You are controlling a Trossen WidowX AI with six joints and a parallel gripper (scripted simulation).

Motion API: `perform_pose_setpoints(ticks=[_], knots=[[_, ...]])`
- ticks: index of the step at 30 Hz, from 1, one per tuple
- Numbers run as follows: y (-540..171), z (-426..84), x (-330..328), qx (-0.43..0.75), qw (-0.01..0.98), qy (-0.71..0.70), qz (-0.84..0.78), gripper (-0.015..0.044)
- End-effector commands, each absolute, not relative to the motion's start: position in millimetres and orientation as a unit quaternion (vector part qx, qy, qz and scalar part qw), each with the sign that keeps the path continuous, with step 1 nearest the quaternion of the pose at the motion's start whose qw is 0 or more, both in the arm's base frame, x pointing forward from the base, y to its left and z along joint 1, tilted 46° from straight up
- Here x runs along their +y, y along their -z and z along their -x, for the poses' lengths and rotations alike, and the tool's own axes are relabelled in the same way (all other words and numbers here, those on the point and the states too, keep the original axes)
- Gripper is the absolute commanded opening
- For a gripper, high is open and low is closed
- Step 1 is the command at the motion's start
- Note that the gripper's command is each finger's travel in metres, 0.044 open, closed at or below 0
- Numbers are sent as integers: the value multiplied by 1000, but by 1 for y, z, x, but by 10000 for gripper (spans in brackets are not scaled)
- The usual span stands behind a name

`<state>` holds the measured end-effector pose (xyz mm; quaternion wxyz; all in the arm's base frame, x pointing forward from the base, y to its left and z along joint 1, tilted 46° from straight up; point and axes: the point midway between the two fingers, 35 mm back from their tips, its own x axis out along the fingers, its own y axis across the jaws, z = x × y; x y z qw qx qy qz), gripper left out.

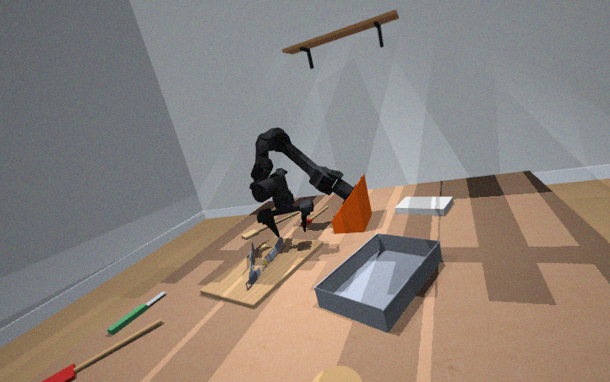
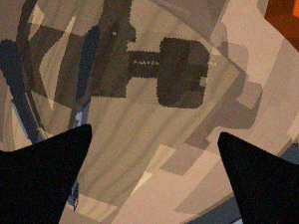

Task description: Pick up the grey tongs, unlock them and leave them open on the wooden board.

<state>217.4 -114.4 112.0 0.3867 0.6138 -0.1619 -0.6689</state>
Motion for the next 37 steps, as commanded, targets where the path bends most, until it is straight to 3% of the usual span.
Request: perform_pose_setpoints(ticks=[1, 11, 37], knots=[[-107, -206, -112, -169, 387, 668, -613, 440], [-143, -208, -77, -163, 387, 670, -612, 440], [-143, -208, -77, -163, 387, 670, -612, 440]])
